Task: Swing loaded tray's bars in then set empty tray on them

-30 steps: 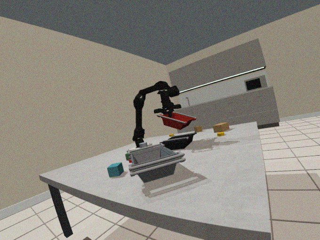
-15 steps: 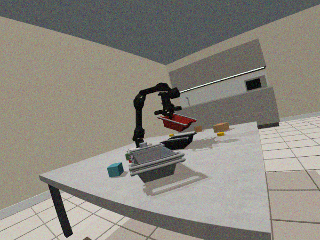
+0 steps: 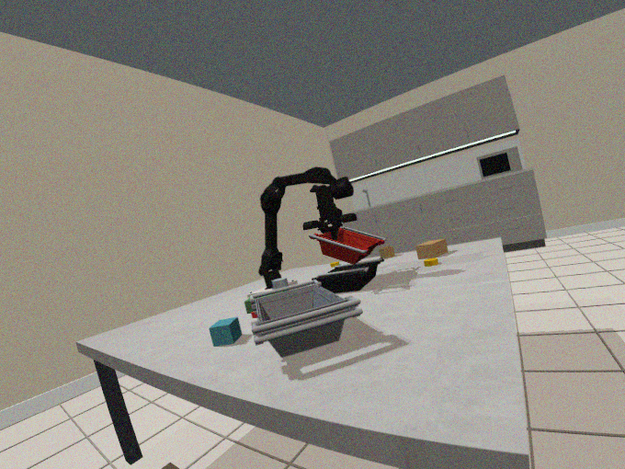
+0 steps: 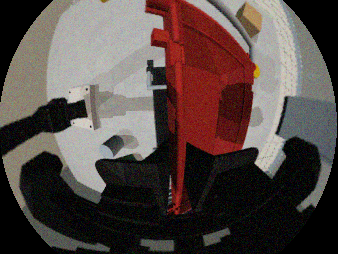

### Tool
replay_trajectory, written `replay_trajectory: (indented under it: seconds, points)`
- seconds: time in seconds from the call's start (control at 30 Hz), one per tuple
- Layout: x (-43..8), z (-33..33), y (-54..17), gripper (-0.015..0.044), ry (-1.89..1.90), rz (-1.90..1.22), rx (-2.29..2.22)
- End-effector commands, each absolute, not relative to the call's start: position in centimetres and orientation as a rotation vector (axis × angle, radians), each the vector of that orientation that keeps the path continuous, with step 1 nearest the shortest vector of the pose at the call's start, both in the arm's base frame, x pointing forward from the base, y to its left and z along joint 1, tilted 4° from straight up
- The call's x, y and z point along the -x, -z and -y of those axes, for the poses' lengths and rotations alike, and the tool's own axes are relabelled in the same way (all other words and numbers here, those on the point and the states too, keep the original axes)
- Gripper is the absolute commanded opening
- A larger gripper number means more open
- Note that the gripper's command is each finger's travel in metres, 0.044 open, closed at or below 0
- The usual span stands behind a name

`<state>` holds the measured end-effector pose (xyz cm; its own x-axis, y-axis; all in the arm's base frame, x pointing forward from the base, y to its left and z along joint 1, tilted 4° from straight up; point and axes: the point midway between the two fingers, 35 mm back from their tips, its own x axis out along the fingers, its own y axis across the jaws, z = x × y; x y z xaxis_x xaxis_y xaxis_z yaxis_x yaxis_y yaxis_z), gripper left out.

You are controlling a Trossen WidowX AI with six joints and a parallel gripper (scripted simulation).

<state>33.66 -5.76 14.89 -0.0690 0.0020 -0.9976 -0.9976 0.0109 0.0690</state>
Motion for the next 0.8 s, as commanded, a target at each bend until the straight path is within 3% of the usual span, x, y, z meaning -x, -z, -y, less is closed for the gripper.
replay_trajectory:
  seconds: [0.0, 0.77]
  points:
    - [-33.8, 5.8, -15.1, 0.0000, -1.220, -1.249, 1.179]
    - [-33.3, 5.7, -13.0, 0.0000, -1.216, -1.253, 1.173]
